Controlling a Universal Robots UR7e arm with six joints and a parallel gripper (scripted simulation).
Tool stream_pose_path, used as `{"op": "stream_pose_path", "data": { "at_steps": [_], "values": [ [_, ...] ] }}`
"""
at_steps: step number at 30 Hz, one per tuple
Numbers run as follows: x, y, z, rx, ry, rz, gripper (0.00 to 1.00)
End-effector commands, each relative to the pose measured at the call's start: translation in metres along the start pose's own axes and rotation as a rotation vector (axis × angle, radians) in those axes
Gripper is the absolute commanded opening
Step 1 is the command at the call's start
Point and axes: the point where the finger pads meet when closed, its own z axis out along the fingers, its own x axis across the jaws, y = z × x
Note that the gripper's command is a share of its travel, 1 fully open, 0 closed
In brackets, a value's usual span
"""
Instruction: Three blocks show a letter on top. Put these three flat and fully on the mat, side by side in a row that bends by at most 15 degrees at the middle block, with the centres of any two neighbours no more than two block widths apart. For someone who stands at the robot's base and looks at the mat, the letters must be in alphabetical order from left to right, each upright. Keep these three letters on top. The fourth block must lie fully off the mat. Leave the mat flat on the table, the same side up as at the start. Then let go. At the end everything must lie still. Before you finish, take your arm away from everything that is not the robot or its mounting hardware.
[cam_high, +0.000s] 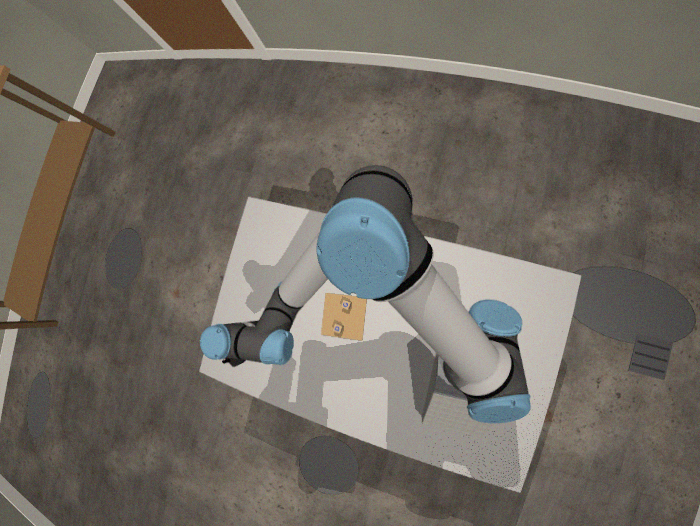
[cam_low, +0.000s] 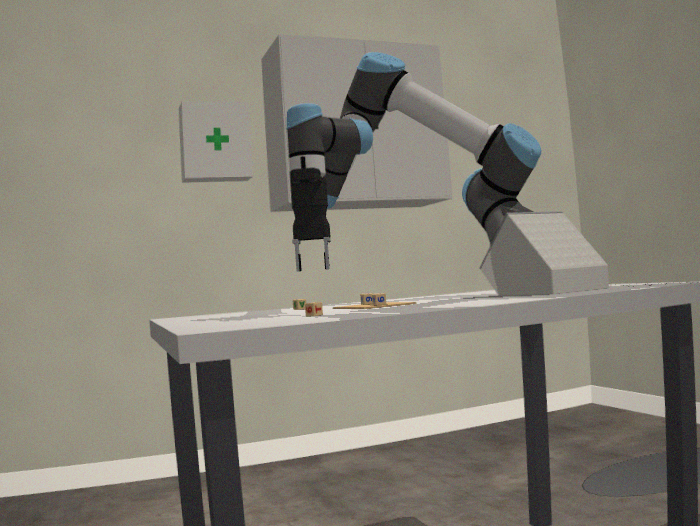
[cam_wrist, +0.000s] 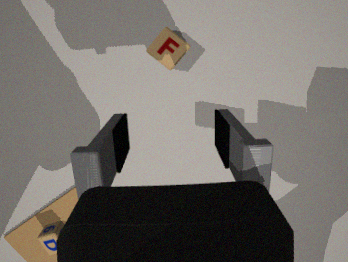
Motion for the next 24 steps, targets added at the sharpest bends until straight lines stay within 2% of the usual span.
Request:
{"op": "stream_pose_path", "data": {
  "at_steps": [1, 24],
  "values": [
    [0.0, -0.009, -0.001, 0.001, 0.002, -0.139, 1.0],
    [0.0, -0.035, 0.002, 0.0, 0.002, -0.588, 1.0]
  ]
}}
